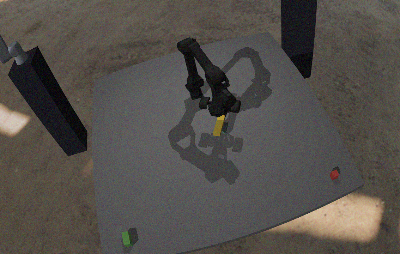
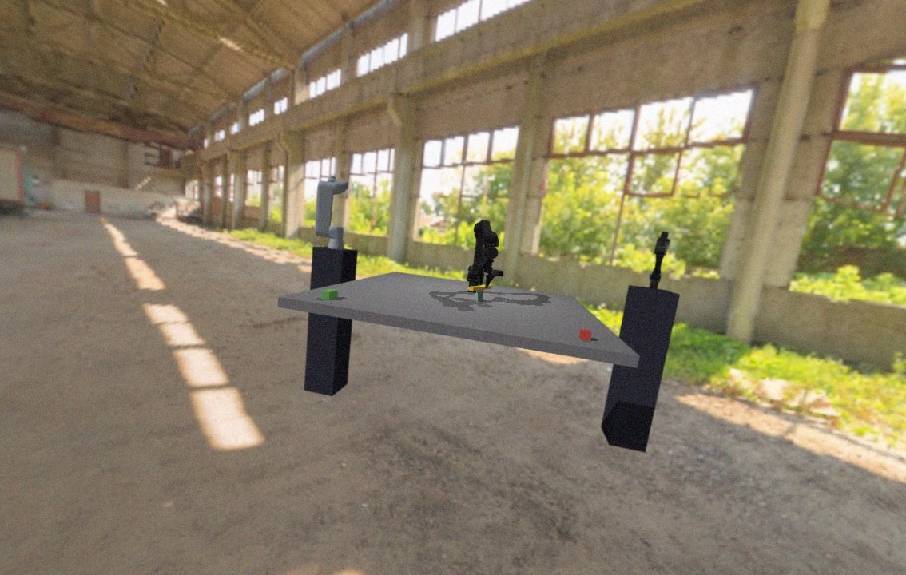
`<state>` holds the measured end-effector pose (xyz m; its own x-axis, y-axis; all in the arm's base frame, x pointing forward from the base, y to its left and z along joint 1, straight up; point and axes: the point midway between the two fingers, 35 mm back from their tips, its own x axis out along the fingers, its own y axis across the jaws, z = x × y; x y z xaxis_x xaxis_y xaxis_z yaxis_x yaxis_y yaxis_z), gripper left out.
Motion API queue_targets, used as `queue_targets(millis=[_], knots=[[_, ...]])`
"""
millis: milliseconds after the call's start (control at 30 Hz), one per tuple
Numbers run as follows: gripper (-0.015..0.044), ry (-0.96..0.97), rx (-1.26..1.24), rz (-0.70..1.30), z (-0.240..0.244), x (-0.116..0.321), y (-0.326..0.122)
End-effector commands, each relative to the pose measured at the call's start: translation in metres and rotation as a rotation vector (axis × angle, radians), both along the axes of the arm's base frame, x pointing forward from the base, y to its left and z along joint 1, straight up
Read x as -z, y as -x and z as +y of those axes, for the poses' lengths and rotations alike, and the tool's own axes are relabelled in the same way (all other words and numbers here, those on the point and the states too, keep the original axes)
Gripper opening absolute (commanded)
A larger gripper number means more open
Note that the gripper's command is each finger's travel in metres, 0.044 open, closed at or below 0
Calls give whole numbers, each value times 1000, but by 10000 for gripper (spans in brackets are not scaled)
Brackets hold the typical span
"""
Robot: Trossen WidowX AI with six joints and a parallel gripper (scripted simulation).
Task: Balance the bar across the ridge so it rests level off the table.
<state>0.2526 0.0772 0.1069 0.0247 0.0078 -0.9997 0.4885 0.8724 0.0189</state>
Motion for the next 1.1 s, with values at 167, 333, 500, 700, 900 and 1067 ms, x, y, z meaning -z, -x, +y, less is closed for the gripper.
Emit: queue_targets(millis=[167, 333, 500, 700, 900, 1067], knots=[[0, 2, -3, 5, 0, 3, 1], [0, 2, -3, 5, 0, 3, 1], [0, 2, -3, 5, 0, 4, 1], [0, 2, -3, 5, 0, 4, 1], [0, 2, -3, 5, 0, 4, 1], [0, 2, -3, 5, 0, 2, 1]])
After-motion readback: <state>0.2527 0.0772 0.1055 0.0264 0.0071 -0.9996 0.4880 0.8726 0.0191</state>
